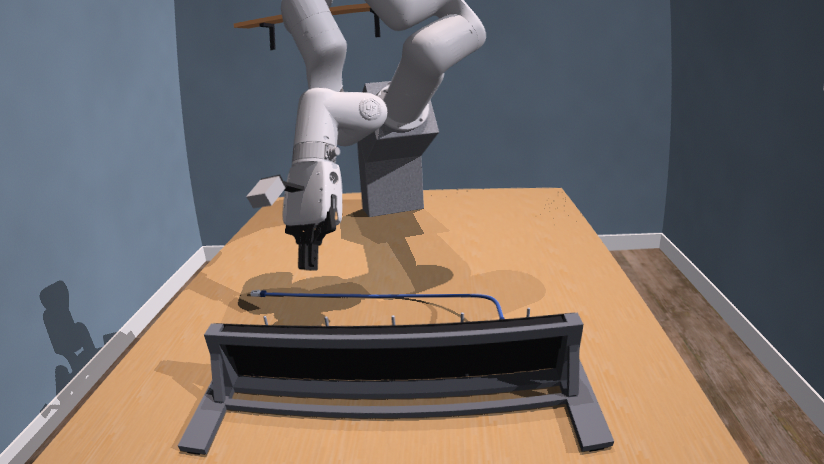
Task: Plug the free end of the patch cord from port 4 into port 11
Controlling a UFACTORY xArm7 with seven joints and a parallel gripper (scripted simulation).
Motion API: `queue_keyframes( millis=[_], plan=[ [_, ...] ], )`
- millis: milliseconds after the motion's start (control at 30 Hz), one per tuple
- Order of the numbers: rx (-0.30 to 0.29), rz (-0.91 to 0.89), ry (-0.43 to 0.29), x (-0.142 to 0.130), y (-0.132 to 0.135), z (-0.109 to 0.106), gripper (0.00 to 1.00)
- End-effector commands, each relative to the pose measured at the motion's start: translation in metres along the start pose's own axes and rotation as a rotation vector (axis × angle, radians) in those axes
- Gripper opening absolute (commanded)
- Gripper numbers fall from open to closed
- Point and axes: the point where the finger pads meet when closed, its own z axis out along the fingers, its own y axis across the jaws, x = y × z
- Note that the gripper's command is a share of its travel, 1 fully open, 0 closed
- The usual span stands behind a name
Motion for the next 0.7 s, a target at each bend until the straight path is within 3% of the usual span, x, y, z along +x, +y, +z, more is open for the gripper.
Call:
queue_keyframes(
  millis=[0,367,467,567,667],
  plan=[
    [0.059,-0.131,0.088,0.003,-0.025,-0.011,0.0],
    [0.146,-0.364,0.282,0.014,-0.078,-0.045,0.0],
    [0.152,-0.384,0.302,0.015,-0.082,-0.049,0.0],
    [0.169,-0.457,0.387,0.02,-0.1,-0.067,0.0],
    [0.173,-0.485,0.424,0.023,-0.106,-0.076,0.0]
  ],
)
